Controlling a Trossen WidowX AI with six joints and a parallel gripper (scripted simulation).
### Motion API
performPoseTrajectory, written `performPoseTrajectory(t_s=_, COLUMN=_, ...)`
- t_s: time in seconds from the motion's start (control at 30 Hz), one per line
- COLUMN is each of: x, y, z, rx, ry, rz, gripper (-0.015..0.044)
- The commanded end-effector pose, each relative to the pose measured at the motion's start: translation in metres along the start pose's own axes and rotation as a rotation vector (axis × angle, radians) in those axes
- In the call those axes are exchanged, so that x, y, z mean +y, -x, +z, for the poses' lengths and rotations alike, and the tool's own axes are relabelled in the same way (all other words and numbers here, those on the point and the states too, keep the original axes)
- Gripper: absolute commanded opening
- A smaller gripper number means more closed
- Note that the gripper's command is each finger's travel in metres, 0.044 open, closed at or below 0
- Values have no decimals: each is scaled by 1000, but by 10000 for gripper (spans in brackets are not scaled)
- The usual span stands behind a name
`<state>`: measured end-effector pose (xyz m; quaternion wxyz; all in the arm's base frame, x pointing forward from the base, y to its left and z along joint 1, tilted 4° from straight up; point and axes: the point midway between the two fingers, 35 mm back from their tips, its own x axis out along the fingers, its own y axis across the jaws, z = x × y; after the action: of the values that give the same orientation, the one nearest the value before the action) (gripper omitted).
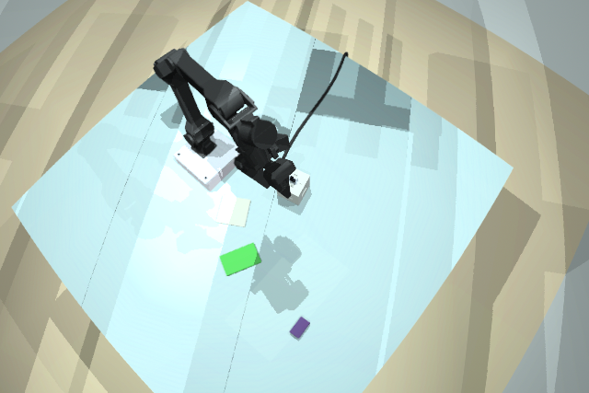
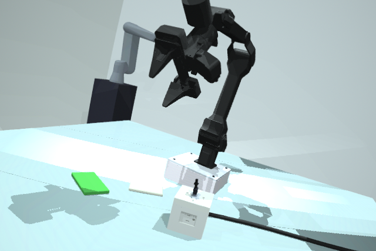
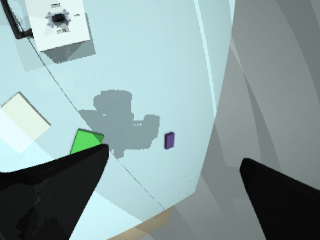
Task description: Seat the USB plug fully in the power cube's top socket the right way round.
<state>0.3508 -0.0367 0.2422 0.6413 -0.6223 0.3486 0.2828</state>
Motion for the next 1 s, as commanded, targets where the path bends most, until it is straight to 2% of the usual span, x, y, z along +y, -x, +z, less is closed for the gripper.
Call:
performPoseTrajectory(t_s=0.0, x=38, y=-42, z=50, rx=-101, ry=98, rz=271, gripper=440)
performPoseTrajectory(t_s=0.13, x=88, y=-70, z=96, rx=-164, ry=207, rz=558, gripper=440)
performPoseTrajectory(t_s=0.2, x=105, y=-72, z=106, rx=-173, ry=236, rz=633, gripper=440)
performPoseTrajectory(t_s=0.97, x=115, y=-76, z=108, rx=-175, ry=240, rz=643, gripper=440)
